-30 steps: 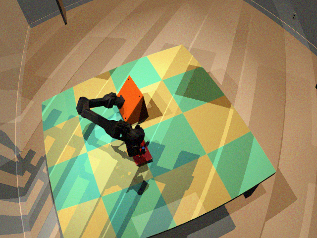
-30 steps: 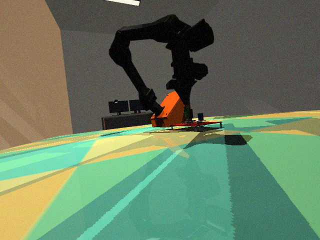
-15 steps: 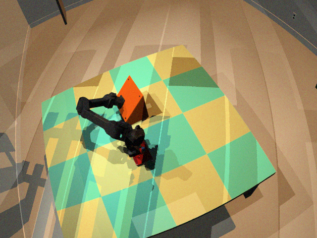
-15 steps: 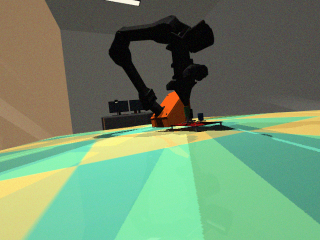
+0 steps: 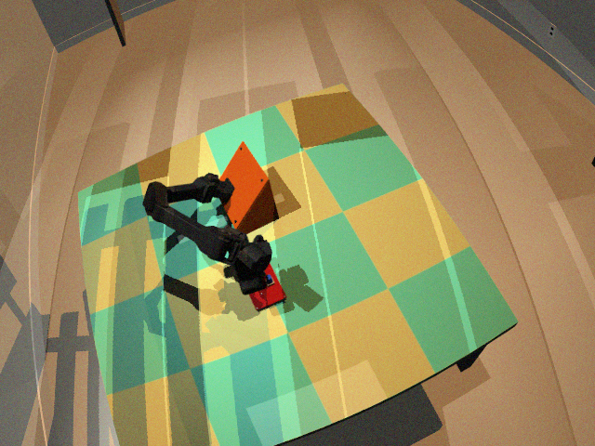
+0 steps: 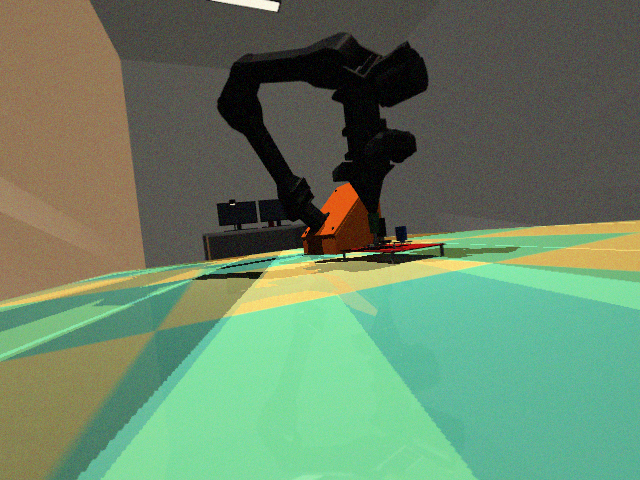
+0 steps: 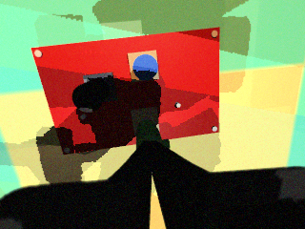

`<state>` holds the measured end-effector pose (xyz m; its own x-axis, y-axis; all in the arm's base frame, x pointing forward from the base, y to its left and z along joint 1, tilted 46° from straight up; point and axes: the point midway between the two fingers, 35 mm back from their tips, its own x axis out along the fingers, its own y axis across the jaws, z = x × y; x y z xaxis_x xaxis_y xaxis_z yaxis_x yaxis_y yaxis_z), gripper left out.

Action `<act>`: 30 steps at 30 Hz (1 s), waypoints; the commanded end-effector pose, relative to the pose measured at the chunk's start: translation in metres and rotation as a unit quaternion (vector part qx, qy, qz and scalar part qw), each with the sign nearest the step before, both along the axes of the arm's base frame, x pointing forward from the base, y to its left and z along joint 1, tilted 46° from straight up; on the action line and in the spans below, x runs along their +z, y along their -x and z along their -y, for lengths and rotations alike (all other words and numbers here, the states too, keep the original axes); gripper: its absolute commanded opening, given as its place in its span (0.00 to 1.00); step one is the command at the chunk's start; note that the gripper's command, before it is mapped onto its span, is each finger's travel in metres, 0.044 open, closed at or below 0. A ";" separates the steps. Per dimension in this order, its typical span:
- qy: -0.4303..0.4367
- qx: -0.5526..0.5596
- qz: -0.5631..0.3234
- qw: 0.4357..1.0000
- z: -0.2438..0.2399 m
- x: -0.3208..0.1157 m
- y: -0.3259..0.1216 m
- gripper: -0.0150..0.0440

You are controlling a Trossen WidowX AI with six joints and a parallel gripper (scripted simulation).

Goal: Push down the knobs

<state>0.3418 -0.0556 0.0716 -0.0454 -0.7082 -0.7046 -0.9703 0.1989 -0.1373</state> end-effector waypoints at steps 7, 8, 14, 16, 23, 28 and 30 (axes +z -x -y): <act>0.001 0.002 -0.001 1.000 0.000 0.000 0.000 0.25; 0.001 0.002 -0.001 1.000 0.000 0.000 0.000 0.25; 0.001 0.002 -0.001 1.000 0.003 -0.002 0.000 0.25; 0.001 0.002 -0.001 1.000 0.003 -0.002 0.000 0.25; 0.001 0.002 -0.001 1.000 0.003 -0.002 0.000 0.25; 0.001 0.002 -0.001 1.000 0.005 -0.004 0.000 0.25; 0.001 0.002 -0.001 1.000 0.005 -0.004 0.000 0.25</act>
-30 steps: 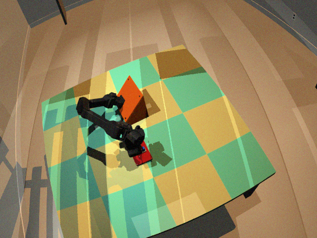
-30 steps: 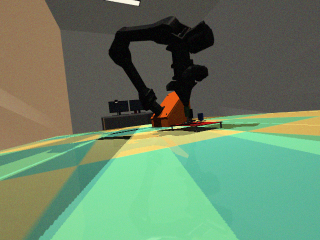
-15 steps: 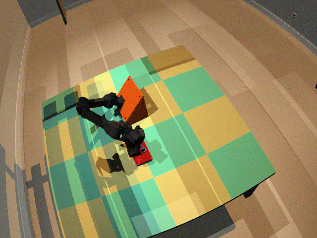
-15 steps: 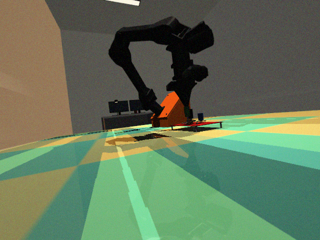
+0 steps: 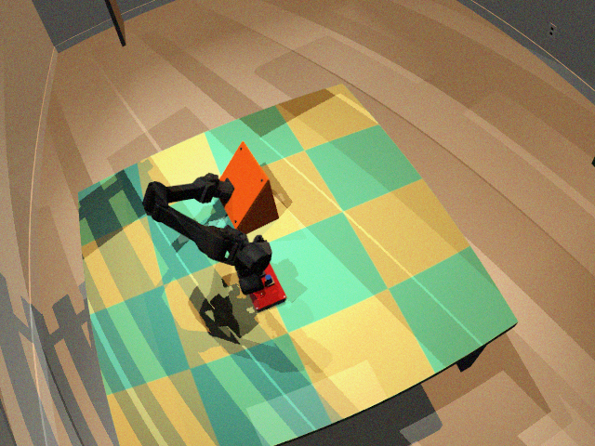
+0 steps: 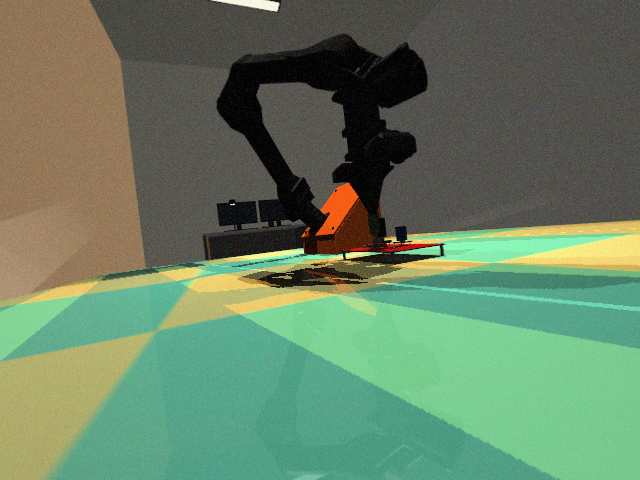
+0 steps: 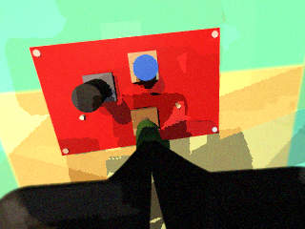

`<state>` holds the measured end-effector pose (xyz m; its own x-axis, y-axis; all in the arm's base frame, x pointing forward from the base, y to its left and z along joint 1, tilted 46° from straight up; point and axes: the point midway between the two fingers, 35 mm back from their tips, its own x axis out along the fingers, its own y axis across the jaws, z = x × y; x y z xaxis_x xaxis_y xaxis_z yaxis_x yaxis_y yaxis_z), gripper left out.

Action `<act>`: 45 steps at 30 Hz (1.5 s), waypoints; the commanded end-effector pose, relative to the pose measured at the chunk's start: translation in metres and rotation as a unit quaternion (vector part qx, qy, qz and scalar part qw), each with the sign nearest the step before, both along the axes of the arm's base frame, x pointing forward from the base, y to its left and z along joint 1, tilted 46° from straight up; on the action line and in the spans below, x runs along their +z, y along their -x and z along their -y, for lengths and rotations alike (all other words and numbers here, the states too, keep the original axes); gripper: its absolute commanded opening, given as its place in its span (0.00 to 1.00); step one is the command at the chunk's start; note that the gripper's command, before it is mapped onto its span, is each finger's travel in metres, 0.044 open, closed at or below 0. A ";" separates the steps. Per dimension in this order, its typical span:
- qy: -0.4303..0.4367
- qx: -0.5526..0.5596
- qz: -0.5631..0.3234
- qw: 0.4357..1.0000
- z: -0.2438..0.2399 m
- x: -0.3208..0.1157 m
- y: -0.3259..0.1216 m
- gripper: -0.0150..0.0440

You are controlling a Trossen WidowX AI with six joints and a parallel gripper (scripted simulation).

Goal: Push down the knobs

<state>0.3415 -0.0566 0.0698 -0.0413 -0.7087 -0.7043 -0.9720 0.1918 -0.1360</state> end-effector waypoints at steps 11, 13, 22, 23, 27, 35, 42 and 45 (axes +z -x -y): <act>0.001 -0.002 0.000 1.000 0.005 -0.003 0.000 0.25; 0.001 -0.002 0.000 1.000 0.006 -0.005 0.000 0.25; 0.001 -0.002 0.000 1.000 0.007 -0.005 0.000 0.25; 0.001 -0.002 0.000 1.000 0.007 -0.005 0.000 0.25; 0.001 -0.002 0.000 1.000 0.008 -0.006 0.000 0.25; 0.001 -0.002 0.000 1.000 0.009 -0.007 0.000 0.25; 0.001 -0.002 0.000 1.000 0.011 -0.009 0.000 0.25; 0.001 -0.002 0.000 1.000 0.011 -0.010 0.000 0.25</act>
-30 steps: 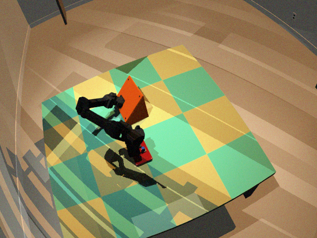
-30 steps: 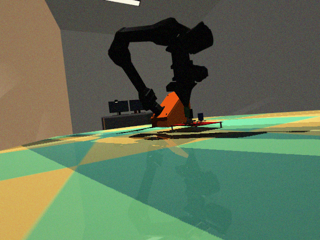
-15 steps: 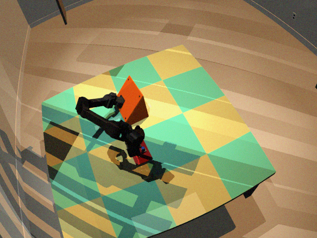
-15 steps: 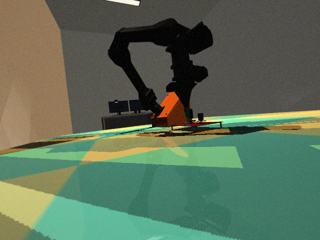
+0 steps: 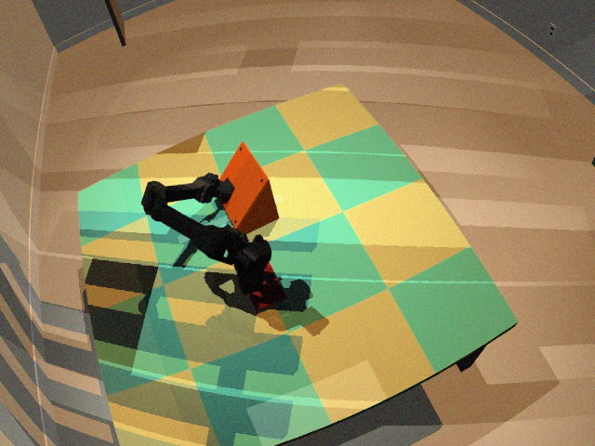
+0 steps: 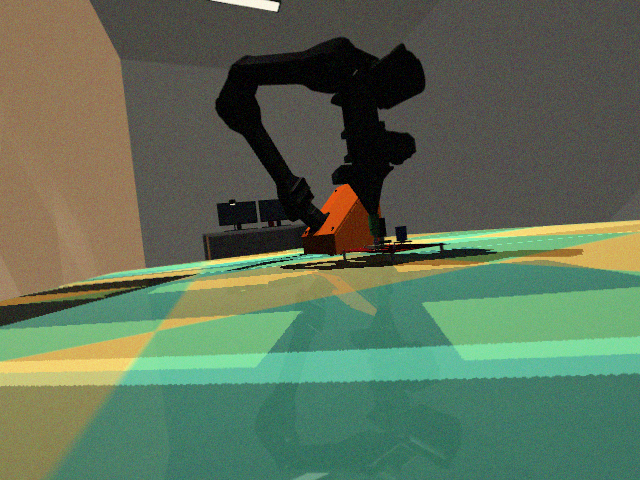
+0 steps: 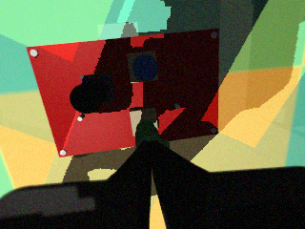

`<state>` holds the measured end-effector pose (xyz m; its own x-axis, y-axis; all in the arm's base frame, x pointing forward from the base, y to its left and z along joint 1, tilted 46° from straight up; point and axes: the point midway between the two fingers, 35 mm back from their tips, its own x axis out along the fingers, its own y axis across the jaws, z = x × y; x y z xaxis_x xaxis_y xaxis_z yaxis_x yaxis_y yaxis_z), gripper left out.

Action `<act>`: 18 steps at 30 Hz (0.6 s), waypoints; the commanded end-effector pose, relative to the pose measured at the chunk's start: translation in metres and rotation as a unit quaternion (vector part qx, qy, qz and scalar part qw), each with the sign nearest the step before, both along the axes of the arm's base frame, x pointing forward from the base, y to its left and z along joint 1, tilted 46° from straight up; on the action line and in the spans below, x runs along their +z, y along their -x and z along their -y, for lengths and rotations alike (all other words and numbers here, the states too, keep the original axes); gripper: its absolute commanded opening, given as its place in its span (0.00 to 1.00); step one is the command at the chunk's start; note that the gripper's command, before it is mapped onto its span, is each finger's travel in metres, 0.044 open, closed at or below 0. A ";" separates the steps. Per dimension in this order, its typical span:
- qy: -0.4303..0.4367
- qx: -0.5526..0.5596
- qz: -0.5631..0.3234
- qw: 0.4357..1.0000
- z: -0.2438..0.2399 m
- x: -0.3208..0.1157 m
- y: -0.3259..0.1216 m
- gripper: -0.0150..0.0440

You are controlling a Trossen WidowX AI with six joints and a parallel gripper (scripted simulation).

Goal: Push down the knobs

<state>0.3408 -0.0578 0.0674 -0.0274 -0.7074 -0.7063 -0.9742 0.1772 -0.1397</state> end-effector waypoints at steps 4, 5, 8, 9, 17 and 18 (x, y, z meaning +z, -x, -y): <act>0.003 -0.010 -0.003 1.000 0.010 -0.007 0.000 0.25; 0.003 -0.010 -0.003 1.000 0.010 -0.007 0.000 0.25; 0.003 -0.010 -0.003 1.000 0.010 -0.007 0.000 0.25; 0.003 -0.010 -0.003 1.000 0.010 -0.007 0.000 0.25; 0.003 -0.010 -0.003 1.000 0.013 -0.010 0.000 0.25; 0.003 -0.010 -0.003 1.000 0.013 -0.010 0.000 0.25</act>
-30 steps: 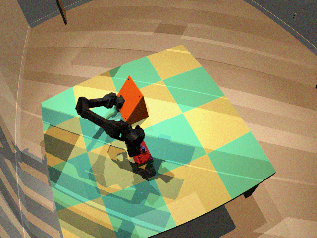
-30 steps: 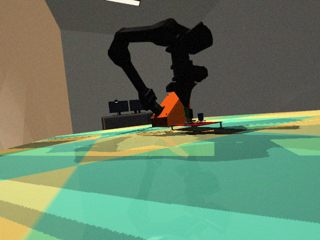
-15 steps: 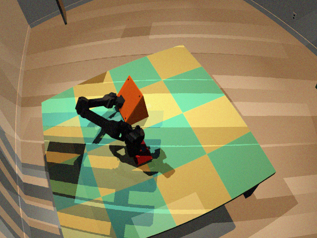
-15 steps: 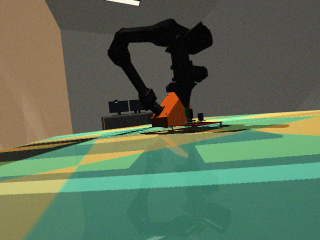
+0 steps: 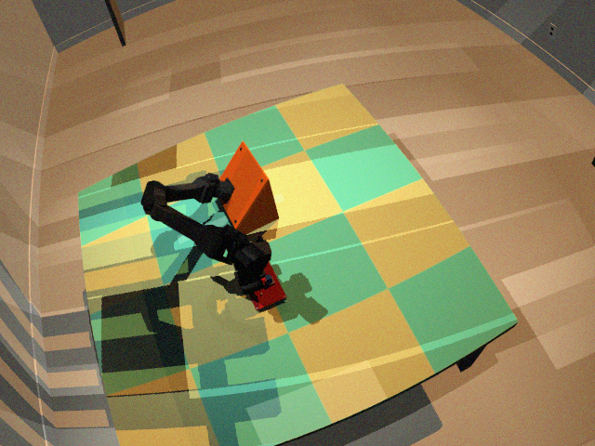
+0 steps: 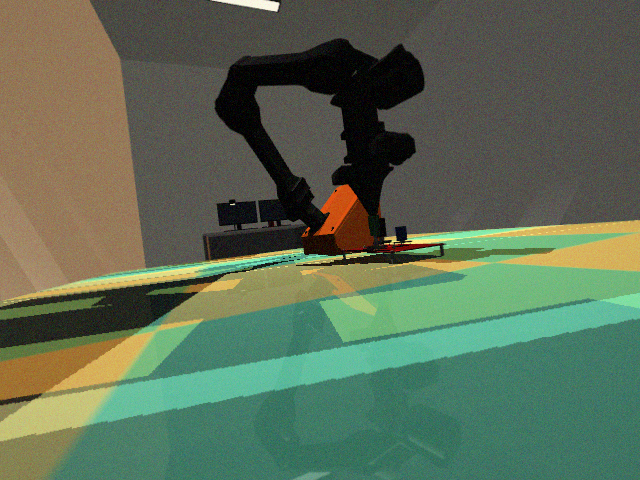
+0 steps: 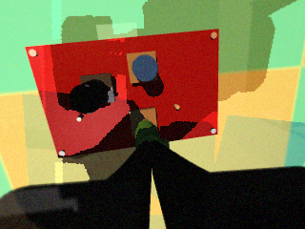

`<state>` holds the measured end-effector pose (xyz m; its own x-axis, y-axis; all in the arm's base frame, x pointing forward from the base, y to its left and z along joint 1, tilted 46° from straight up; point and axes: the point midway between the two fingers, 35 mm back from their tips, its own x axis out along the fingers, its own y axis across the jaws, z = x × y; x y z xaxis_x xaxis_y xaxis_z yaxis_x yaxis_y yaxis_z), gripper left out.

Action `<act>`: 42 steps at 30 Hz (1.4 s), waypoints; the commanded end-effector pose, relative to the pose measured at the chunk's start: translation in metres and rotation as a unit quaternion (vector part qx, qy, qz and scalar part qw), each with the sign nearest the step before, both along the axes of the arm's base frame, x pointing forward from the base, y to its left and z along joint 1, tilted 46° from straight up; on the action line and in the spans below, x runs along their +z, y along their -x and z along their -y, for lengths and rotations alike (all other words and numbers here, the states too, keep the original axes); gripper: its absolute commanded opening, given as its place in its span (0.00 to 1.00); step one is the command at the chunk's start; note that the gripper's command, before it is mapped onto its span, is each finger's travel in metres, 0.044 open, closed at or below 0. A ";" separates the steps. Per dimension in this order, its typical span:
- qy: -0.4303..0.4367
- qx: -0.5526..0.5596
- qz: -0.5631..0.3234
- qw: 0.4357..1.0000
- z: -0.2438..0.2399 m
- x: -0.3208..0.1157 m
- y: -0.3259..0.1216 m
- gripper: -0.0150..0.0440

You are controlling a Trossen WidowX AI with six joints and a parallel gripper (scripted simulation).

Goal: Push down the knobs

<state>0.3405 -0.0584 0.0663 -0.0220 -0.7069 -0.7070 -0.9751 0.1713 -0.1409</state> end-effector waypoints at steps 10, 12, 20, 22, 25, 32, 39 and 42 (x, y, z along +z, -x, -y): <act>0.003 -0.013 -0.003 1.000 0.014 -0.011 0.000 0.25; 0.003 -0.013 -0.003 1.000 0.014 -0.011 0.000 0.25; 0.003 -0.013 -0.003 1.000 0.014 -0.011 0.000 0.25; 0.003 -0.013 -0.003 1.000 0.015 -0.011 0.000 0.25; 0.003 -0.013 -0.003 1.000 0.017 -0.013 0.000 0.25; 0.003 -0.013 -0.003 1.000 0.017 -0.013 0.000 0.25; 0.003 -0.013 -0.003 1.000 0.018 -0.015 0.000 0.25; 0.003 -0.013 -0.003 1.000 0.019 -0.016 0.000 0.25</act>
